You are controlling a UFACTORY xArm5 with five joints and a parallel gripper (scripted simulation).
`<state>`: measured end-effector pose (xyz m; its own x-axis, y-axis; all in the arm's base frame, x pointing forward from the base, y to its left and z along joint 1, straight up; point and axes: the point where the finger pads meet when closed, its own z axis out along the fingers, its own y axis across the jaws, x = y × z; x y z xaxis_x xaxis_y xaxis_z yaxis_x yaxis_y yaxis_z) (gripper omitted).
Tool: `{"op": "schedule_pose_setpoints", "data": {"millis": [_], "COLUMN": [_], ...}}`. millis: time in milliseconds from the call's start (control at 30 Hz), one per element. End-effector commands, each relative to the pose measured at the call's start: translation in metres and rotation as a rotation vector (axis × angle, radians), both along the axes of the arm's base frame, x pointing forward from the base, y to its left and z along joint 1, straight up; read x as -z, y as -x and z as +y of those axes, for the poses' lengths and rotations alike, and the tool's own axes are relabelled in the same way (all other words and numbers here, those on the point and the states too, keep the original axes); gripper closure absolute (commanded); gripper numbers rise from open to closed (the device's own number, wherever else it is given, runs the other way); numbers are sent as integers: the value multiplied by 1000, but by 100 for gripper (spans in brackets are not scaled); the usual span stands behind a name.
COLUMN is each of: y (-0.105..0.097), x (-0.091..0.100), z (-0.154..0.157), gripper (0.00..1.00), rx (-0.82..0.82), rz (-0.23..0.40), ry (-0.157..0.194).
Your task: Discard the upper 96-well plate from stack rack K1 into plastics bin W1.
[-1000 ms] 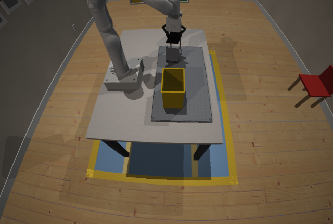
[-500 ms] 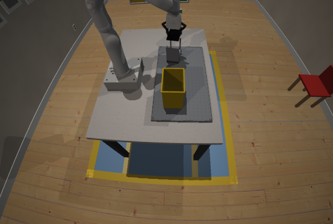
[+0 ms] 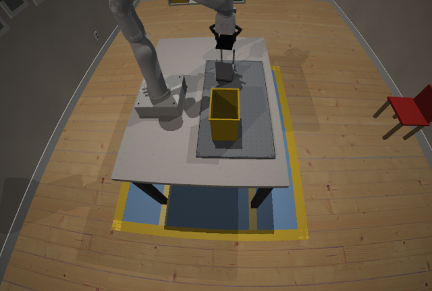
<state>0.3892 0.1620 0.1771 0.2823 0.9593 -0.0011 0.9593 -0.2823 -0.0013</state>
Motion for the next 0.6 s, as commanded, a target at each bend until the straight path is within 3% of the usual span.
{"op": "schedule_pose_setpoints", "data": {"millis": [0,567], "y": [-1,-1], "x": [-6,-11], "z": [0,-3], "gripper": [100,100], "rx": [0,-33], "rz": [-4,-3], "ry": [-1,-1]}}
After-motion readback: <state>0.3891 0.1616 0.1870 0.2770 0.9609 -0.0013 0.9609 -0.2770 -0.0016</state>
